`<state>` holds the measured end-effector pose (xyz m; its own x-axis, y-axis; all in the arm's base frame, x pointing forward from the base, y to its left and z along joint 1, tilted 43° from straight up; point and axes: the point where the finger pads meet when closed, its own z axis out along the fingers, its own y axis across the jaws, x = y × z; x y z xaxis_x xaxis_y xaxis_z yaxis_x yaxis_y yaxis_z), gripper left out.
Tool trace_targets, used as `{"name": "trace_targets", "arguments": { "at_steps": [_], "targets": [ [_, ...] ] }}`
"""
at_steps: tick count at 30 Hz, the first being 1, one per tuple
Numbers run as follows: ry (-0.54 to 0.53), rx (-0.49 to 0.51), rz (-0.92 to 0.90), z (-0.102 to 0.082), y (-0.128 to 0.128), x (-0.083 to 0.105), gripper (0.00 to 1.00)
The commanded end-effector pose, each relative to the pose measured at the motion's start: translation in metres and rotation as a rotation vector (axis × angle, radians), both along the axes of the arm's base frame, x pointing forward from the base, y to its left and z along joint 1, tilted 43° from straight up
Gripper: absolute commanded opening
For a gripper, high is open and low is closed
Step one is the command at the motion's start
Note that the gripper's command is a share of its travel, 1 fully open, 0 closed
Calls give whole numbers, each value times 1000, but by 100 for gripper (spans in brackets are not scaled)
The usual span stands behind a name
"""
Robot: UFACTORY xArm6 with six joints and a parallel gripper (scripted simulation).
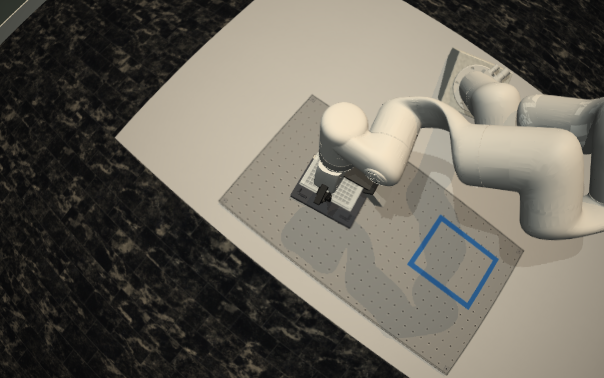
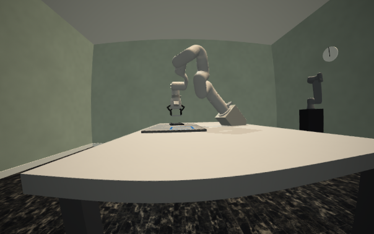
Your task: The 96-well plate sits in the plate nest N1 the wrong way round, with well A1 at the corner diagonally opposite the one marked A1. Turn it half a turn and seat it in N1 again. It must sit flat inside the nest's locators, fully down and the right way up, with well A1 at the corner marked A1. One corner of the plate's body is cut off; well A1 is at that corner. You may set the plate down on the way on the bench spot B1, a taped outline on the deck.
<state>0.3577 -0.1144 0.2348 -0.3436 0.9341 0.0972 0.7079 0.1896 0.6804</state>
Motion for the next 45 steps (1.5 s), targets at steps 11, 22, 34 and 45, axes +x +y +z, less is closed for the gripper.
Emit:
{"name": "trace_targets", "arguments": {
  "at_steps": [11,22,34,45],
  "targets": [
    [-2,-2,-1,12,-5,-9,0],
    [28,60,-73,13,4,-12,0],
    [41,87,-104,16,36,-22,0],
    [41,87,-104,19,65,-32,0]
  ]
}}
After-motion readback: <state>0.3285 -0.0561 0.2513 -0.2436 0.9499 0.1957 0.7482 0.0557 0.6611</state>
